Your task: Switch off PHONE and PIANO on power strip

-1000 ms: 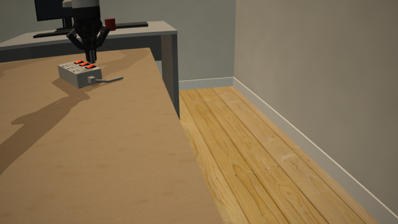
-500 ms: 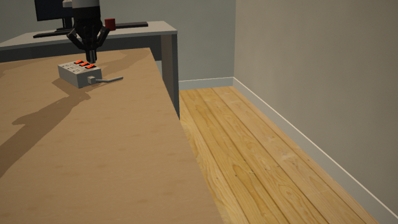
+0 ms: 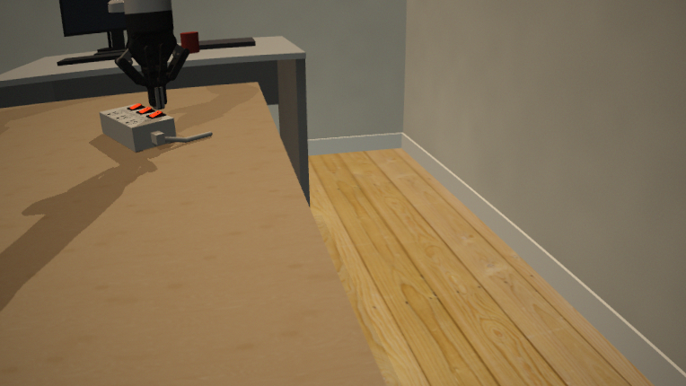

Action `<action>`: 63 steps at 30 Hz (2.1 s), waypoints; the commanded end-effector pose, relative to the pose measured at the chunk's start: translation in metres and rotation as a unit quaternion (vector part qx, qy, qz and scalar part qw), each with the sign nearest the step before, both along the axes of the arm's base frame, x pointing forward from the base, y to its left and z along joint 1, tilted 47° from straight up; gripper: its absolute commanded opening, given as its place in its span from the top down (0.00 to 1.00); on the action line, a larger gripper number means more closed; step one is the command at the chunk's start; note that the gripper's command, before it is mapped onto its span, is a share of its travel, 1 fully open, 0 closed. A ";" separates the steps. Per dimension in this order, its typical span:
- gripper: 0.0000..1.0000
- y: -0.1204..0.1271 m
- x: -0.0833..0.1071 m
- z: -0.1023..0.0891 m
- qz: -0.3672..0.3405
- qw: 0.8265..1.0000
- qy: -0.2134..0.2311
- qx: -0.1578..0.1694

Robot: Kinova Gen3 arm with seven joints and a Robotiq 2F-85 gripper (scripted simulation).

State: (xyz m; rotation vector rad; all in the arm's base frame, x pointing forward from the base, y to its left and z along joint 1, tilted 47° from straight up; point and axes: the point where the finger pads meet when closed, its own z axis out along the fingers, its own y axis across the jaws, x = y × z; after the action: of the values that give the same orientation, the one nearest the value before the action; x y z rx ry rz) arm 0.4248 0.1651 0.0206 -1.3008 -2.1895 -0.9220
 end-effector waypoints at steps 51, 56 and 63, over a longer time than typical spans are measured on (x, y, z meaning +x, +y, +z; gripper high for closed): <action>1.00 0.005 0.000 -0.005 -0.001 1.000 0.000 0.000; 1.00 0.005 0.000 -0.006 -0.001 1.000 0.000 0.000; 1.00 0.005 0.000 -0.006 -0.001 1.000 0.000 0.000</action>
State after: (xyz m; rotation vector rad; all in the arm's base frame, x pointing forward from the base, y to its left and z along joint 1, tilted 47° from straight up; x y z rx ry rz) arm 0.4254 0.1705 0.0152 -1.3029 -2.1903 -0.9233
